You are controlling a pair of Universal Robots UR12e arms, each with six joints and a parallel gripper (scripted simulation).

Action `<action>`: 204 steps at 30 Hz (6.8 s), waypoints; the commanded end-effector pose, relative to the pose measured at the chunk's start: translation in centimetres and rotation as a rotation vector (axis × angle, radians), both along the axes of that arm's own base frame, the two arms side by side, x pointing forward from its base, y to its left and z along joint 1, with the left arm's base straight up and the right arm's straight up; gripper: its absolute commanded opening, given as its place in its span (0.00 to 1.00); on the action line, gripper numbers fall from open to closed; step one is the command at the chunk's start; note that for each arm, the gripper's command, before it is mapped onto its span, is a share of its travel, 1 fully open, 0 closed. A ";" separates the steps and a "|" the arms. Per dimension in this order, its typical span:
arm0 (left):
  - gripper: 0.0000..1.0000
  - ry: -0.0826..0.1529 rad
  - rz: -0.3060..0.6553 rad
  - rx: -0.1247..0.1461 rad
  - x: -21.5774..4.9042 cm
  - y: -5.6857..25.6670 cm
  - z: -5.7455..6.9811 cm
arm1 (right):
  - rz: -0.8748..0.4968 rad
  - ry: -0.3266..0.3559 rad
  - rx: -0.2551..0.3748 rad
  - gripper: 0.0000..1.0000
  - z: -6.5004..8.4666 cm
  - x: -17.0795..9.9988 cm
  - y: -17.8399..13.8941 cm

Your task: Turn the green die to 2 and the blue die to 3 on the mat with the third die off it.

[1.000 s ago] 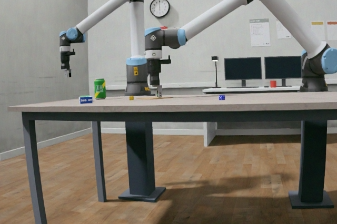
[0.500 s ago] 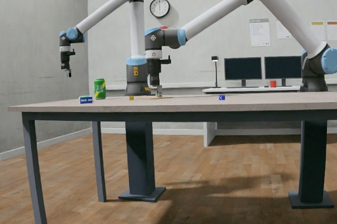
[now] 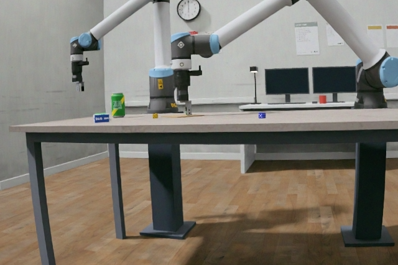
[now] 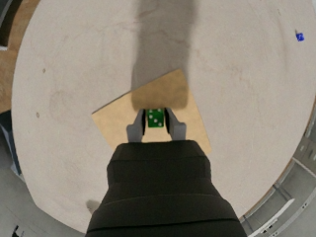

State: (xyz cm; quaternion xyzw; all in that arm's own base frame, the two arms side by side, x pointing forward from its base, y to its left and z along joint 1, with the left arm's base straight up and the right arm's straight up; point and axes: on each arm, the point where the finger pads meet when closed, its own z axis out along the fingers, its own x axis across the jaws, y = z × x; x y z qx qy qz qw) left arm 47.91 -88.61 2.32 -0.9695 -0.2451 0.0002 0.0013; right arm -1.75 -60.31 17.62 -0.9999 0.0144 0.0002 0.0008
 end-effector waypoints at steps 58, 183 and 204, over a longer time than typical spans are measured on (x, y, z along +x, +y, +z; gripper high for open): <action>1.00 -0.001 0.000 -0.002 0.0 -0.1 9.2 | 0.000 0.000 -0.002 1.00 0.1 0.0 -0.1; 0.70 0.001 -1.565 -0.003 0.0 0.0 5.7 | 0.000 0.000 -0.002 1.00 0.1 0.0 -0.1; 0.70 0.001 -1.565 -0.003 0.0 0.0 3.1 | 0.000 0.000 -0.002 1.00 0.1 0.0 -0.1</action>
